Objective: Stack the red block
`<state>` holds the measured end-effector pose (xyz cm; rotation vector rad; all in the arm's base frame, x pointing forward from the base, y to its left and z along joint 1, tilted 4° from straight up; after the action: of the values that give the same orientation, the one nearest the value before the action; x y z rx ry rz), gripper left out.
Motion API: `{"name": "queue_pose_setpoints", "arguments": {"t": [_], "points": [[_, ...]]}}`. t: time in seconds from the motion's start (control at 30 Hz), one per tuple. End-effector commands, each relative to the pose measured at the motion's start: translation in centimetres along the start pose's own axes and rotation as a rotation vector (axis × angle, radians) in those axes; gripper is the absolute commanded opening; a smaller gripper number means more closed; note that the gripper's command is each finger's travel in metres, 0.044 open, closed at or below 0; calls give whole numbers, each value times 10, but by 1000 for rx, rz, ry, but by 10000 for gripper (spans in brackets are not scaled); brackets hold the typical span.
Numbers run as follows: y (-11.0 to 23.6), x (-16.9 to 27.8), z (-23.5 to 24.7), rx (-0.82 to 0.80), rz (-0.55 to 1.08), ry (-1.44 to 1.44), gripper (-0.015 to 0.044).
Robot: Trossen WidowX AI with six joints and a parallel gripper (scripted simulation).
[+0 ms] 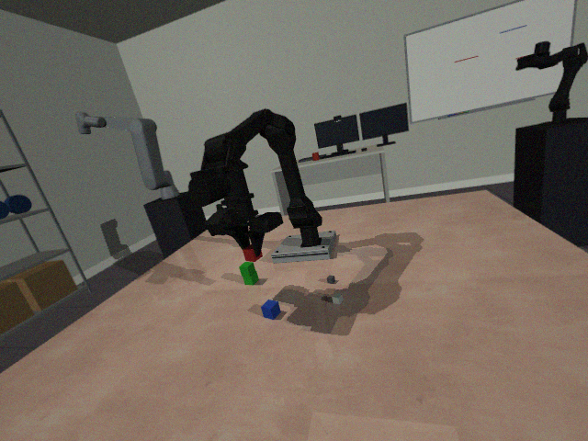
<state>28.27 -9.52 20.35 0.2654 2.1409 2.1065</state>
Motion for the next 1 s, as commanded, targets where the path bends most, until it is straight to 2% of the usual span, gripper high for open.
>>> {"name": "queue_pose_setpoints", "arguments": {"t": [0.0, 0.63, 0.8, 0.97], "points": [[0, 13, -20, 7, 7, 5, 0], [-2, 81, -89, 15, 17, 5, 0], [-3, 83, -91, 16, 17, 5, 0], [-23, 84, -92, 16, 17, 5, 0]]}}
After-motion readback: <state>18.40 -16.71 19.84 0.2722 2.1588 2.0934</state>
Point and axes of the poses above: the point midway between the two fingers, 35 mm back from their tips, its own y axis back along the fingers, its own z axis across the jaws, x = y × z, the point moved 8 cm from there along y, back along the fingers, and after that the axes turned 12 degrees about y, right-handed, at the moved point
